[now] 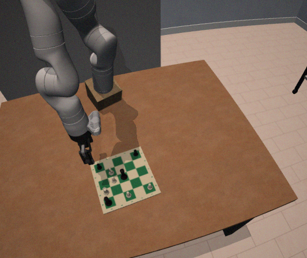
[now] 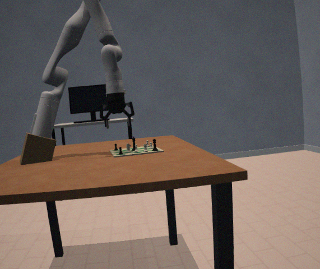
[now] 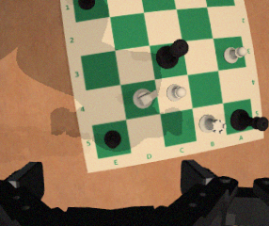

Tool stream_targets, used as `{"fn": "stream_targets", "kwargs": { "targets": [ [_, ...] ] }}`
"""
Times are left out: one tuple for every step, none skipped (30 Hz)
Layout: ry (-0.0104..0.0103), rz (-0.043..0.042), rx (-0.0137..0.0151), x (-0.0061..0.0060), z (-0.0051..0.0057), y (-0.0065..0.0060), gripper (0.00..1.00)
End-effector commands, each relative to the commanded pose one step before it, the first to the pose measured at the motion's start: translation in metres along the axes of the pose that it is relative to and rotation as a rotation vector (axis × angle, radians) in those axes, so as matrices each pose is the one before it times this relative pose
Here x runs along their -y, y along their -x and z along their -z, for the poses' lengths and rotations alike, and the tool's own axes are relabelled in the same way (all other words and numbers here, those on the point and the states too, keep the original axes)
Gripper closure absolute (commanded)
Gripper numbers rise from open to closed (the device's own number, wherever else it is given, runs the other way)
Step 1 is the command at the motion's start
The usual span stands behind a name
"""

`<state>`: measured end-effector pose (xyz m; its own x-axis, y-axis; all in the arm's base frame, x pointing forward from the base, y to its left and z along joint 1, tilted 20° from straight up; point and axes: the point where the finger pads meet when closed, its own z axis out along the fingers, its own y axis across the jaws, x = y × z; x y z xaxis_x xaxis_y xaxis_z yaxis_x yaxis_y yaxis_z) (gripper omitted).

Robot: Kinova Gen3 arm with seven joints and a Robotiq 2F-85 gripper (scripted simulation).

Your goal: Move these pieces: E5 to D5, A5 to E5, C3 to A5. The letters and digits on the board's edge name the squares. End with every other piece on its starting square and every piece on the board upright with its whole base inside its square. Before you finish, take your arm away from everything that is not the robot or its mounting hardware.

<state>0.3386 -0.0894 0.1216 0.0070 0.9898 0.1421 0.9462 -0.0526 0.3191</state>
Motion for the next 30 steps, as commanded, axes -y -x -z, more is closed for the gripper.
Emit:
{"fn": "stream_targets", "kwargs": {
  "targets": [
    [-0.00665,-0.05082,-0.00441,-0.00036,-0.00466,-0.00767,0.00],
    [0.00012,-0.03438,0.00177,0.00002,-0.00093,0.00042,0.00],
    [0.00017,-0.03222,0.00176,0.00001,-0.00087,0.00041,0.00],
    [0.00022,-0.02996,0.00172,0.00000,-0.00080,0.00041,0.00],
    [0.00025,-0.02763,0.00166,-0.00002,-0.00073,0.00039,0.00],
    [0.00028,-0.02524,0.00157,-0.00002,-0.00066,0.00037,0.00],
    [0.00029,-0.02282,0.00147,-0.00003,-0.00059,0.00035,0.00],
    [0.00030,-0.02039,0.00135,-0.00004,-0.00053,0.00032,0.00],
    [0.00000,0.00000,0.00000,0.00000,0.00000,0.00000,0.00],
    [0.00000,0.00000,0.00000,0.00000,0.00000,0.00000,0.00],
    [0.00029,-0.01797,0.00121,-0.00004,-0.00046,0.00029,0.00],
    [0.00028,-0.01559,0.00107,-0.00004,-0.00040,0.00026,0.00],
    [0.00025,-0.01327,0.00093,-0.00004,-0.00034,0.00022,0.00],
    [0.00022,-0.01104,0.00078,-0.00003,-0.00028,0.00019,0.00],
    [0.00019,-0.00893,0.00064,-0.00003,-0.00023,0.00015,0.00],
    [0.00015,-0.00696,0.00050,-0.00002,-0.00018,0.00012,0.00],
    [0.00012,-0.00517,0.00038,-0.00002,-0.00013,0.00009,0.00],
    [0.00008,-0.00359,0.00026,-0.00001,-0.00009,0.00006,0.00],
    [0.00005,-0.00225,0.00016,-0.00001,-0.00006,0.00004,0.00],
    [0.00003,-0.00120,0.00009,0.00000,-0.00003,0.00002,0.00],
    [0.00001,-0.00046,0.00003,0.00000,-0.00001,0.00001,0.00],
    [0.00000,-0.00007,0.00000,0.00000,0.00000,0.00000,0.00],
    [0.00000,0.00000,0.00000,0.00000,0.00000,0.00000,0.66],
    [0.00000,0.00000,0.00000,0.00000,0.00000,0.00000,0.66],
    [0.00000,0.00000,0.00000,0.00000,0.00000,0.00000,0.66],
    [0.00000,0.00000,0.00000,0.00000,0.00000,0.00000,0.66],
    [0.00000,0.00000,0.00000,0.00000,0.00000,0.00000,0.66],
    [0.00000,0.00000,0.00000,0.00000,0.00000,0.00000,0.66],
    [0.00000,0.00000,0.00000,0.00000,0.00000,0.00000,0.66],
    [0.00000,0.00000,0.00000,0.00000,0.00000,0.00000,0.66]
  ]
}}
